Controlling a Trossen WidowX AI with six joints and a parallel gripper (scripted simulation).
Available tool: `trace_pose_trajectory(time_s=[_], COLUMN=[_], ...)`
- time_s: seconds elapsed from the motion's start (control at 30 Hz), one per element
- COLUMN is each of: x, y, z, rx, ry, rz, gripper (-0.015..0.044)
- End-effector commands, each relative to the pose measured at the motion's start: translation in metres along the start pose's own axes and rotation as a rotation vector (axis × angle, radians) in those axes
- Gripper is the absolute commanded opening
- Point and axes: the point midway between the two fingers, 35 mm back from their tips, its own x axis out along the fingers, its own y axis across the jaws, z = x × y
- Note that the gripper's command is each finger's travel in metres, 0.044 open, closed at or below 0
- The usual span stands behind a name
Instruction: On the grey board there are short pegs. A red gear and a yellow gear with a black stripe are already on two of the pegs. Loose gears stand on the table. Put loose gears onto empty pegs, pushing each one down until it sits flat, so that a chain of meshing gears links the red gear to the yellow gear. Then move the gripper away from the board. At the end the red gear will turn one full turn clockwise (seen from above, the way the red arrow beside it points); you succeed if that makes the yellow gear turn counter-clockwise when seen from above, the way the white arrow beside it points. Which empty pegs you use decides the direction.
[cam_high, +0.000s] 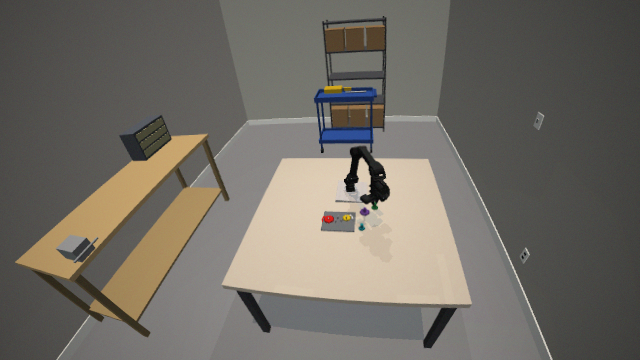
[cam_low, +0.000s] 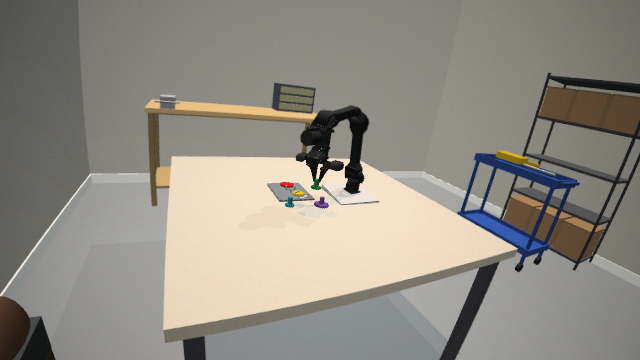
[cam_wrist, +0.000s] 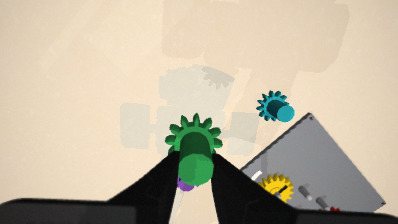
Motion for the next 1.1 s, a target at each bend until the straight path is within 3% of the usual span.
trace_pose_trajectory(time_s=[0.0,0.43,1.07], x=[-0.011,-0.034,-0.02], y=[-0.001,0.0,-0.041], z=[-0.001,-0.009,-0.017], rx=[-0.001,0.001,0.016], ry=[-0.001,0.012,0.015], rz=[-0.005,-0.006,-0.003], gripper=[0.0,0.0,0.0])
